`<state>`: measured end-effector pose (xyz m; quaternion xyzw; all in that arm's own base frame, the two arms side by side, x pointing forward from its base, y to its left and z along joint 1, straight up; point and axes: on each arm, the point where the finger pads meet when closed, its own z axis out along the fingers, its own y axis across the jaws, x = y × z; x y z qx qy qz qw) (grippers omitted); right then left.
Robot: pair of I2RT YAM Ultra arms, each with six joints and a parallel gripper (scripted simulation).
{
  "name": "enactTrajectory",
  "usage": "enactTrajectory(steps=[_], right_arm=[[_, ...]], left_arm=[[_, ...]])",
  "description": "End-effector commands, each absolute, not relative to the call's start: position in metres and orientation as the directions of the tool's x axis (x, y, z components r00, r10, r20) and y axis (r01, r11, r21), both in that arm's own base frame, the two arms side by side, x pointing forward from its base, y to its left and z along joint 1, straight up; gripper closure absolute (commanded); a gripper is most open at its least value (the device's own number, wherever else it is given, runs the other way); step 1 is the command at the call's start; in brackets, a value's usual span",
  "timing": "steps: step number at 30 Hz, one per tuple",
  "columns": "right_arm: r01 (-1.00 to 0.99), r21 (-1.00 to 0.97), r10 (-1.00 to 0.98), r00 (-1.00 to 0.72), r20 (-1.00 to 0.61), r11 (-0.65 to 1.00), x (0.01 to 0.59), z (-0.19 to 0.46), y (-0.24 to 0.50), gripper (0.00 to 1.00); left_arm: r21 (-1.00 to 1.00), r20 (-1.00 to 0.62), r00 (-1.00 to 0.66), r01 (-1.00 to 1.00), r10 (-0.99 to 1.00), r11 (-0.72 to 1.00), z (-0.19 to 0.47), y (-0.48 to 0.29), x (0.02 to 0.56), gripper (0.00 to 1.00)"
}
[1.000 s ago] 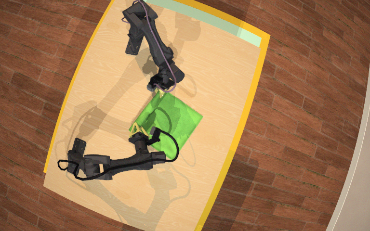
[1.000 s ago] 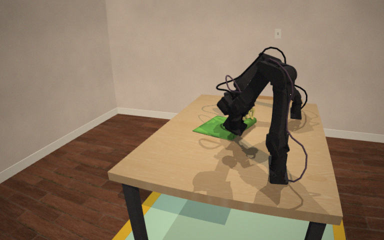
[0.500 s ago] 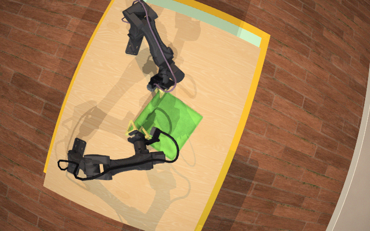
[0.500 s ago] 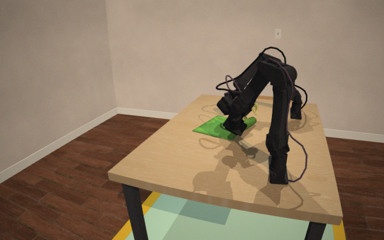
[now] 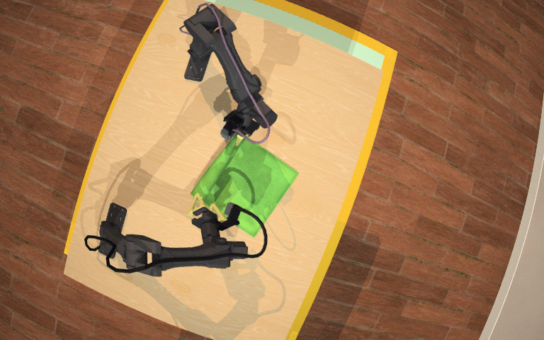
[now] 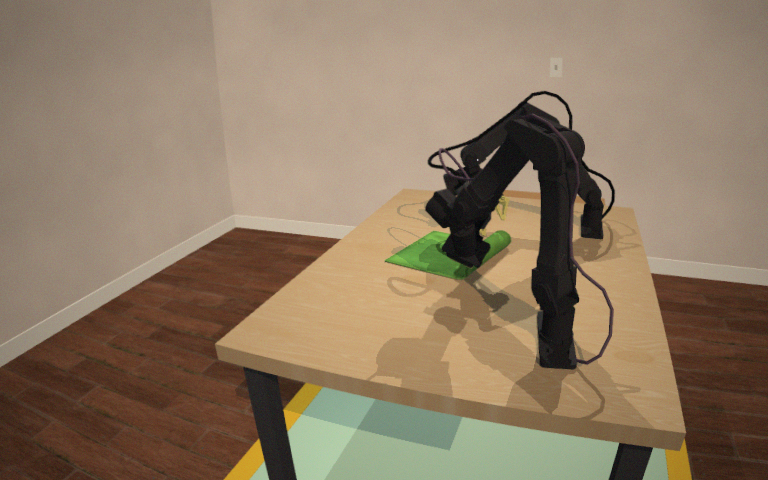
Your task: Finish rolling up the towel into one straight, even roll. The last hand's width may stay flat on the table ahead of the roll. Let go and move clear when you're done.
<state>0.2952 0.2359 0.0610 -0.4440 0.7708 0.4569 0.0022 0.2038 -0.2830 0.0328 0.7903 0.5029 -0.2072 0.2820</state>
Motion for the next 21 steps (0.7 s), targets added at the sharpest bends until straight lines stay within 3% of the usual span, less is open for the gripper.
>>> enactTrajectory(steps=[1,10,21], right_arm=[[-0.69,0.705,-0.702,-0.582,-0.409,0.161,0.3,0.074,0.227,0.15],[-0.754,0.632,-0.707,-0.545,-0.451,0.178,0.297,0.076,0.231,0.13],[-0.948,0.209,-0.742,-0.317,-0.591,0.239,0.283,0.084,0.254,0.08]], left_arm=[[0.083,-0.629,0.32,0.934,0.709,-0.349,0.033,-0.28,0.197,0.82],[-0.123,-0.617,0.202,0.93,0.76,-0.347,0.035,-0.28,0.197,0.82],[-0.445,-0.542,0.02,0.841,0.84,-0.308,0.039,-0.28,0.197,0.82]])
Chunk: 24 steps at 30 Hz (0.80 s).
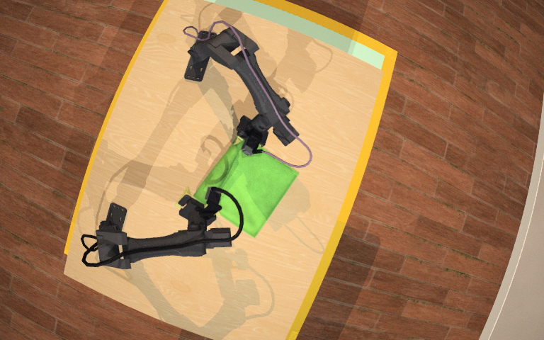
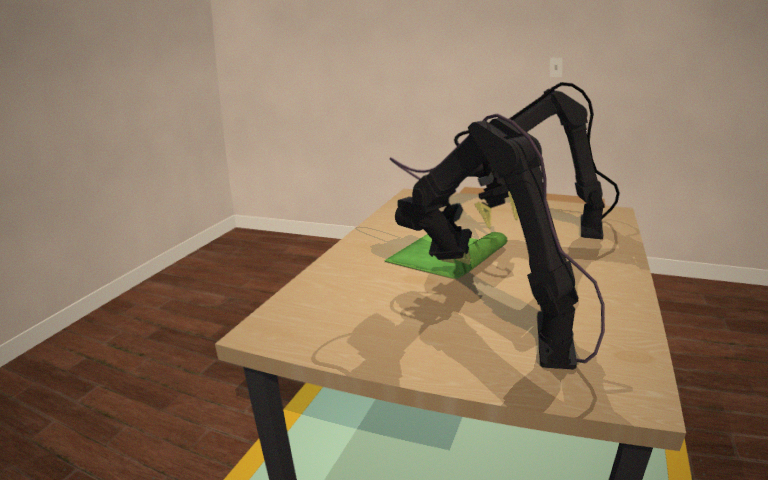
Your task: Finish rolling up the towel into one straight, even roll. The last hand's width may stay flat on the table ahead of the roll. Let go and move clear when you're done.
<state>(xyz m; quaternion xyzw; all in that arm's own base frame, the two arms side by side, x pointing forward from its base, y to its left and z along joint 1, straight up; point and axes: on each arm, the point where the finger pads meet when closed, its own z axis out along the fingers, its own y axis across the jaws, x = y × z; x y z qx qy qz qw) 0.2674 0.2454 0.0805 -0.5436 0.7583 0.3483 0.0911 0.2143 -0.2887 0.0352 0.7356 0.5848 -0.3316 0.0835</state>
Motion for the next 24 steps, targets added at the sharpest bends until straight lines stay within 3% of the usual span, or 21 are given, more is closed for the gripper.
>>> enactTrajectory(steps=[1,3,15,24], right_arm=[[-0.956,0.168,-0.747,-0.293,-0.597,0.241,0.281,0.085,0.256,0.08],[-0.956,0.168,-0.747,-0.293,-0.597,0.241,0.281,0.085,0.256,0.08],[-0.911,-0.314,-0.794,-0.025,-0.607,0.269,0.268,0.092,0.278,0.03],[-0.901,-0.342,-0.797,-0.007,-0.604,0.268,0.268,0.092,0.279,0.02]], left_arm=[[-0.471,-0.533,0.006,0.829,0.846,-0.303,0.039,-0.28,0.197,0.82],[-0.471,-0.533,0.006,0.829,0.846,-0.303,0.039,-0.28,0.197,0.82],[-0.678,-0.432,-0.107,0.694,0.896,-0.244,0.042,-0.28,0.197,0.82],[-0.706,-0.414,-0.122,0.669,0.902,-0.233,0.042,-0.28,0.197,0.82]])
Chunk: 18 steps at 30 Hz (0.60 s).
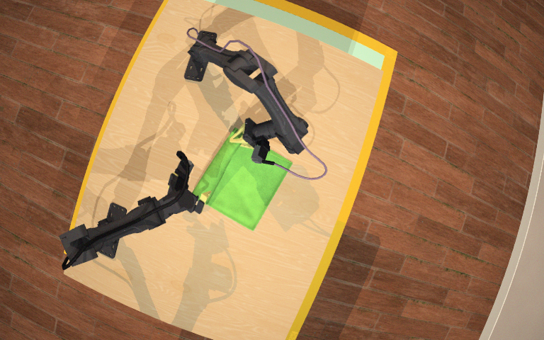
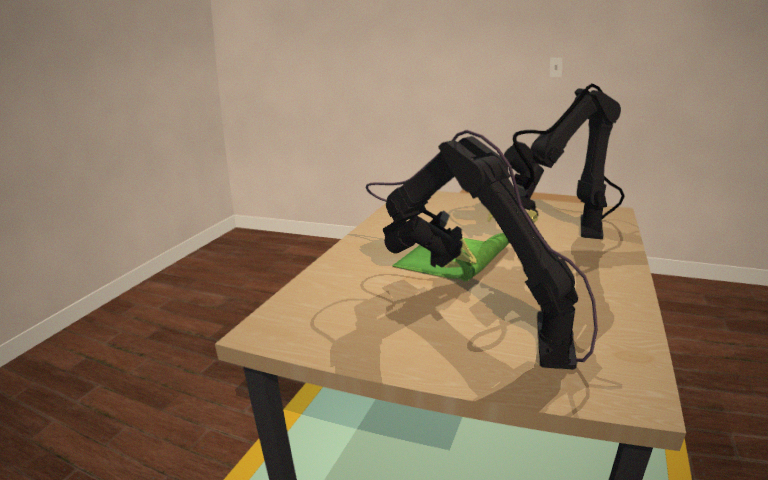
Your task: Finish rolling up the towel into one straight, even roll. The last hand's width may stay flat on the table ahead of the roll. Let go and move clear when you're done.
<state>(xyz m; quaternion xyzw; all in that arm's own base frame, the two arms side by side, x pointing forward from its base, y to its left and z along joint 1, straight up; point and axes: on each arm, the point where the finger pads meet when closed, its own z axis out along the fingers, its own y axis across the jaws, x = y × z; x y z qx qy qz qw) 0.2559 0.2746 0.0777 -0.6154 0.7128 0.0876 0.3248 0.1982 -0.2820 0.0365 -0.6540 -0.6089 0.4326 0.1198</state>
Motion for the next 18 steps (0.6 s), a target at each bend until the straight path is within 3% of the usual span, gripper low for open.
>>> enactTrajectory(steps=[1,18], right_arm=[[-0.903,-0.342,-0.797,-0.001,-0.604,0.261,0.269,0.092,0.278,0.02],[-0.919,-0.342,-0.795,0.055,-0.604,0.196,0.28,0.065,0.271,0.02]], left_arm=[[-0.706,-0.414,-0.122,0.669,0.902,-0.233,0.041,-0.28,0.197,0.82],[-0.706,-0.414,-0.122,0.669,0.902,-0.233,0.03,-0.28,0.197,0.82]])
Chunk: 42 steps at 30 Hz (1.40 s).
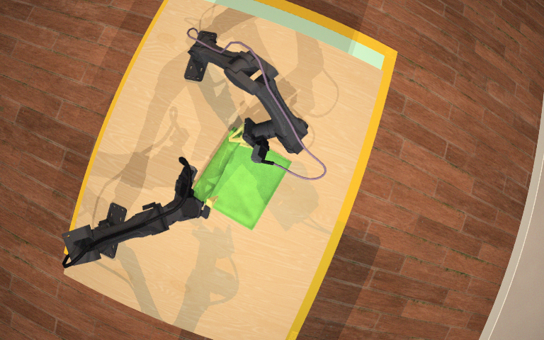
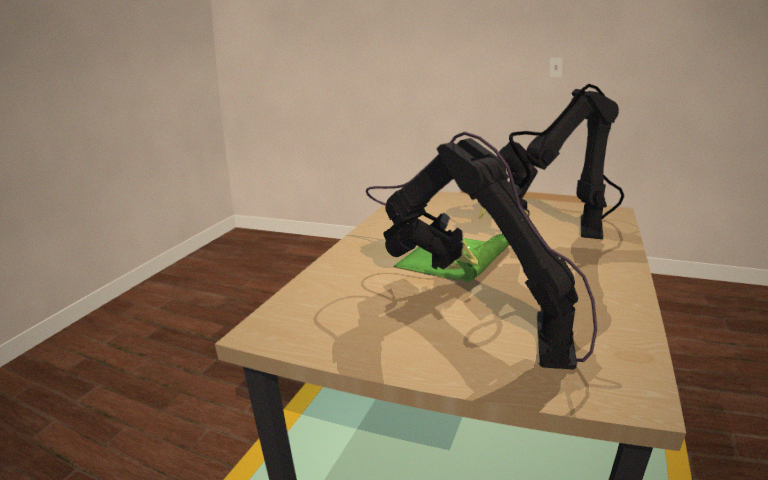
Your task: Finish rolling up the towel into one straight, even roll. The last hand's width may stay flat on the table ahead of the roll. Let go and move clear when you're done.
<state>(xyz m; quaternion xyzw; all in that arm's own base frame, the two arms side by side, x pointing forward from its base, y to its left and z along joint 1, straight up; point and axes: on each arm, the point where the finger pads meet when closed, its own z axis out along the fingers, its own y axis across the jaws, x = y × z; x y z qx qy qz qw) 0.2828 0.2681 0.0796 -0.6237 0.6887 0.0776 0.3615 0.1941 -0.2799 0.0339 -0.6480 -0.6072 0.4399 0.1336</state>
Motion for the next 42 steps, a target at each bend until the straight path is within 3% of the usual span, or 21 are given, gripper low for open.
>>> enactTrajectory(steps=[1,12,26,42], right_arm=[[-0.919,-0.342,-0.795,0.055,-0.604,0.196,0.28,0.059,0.271,0.02],[-0.919,-0.342,-0.795,0.054,-0.604,0.197,0.277,0.027,0.272,0.02],[-0.919,-0.342,-0.795,0.054,-0.604,0.197,0.277,0.027,0.272,0.62],[-0.919,-0.342,-0.795,0.054,-0.604,0.197,0.277,0.027,0.272,0.77]], left_arm=[[-0.706,-0.414,-0.122,0.669,0.902,-0.233,0.03,-0.28,0.197,0.82],[-0.706,-0.414,-0.122,0.669,0.902,-0.233,0.03,-0.28,0.197,0.82],[-0.706,-0.414,-0.122,0.669,0.902,-0.233,0.03,-0.28,0.197,0.82],[-0.706,-0.414,-0.122,0.669,0.902,-0.233,0.03,-0.28,0.197,0.82]])
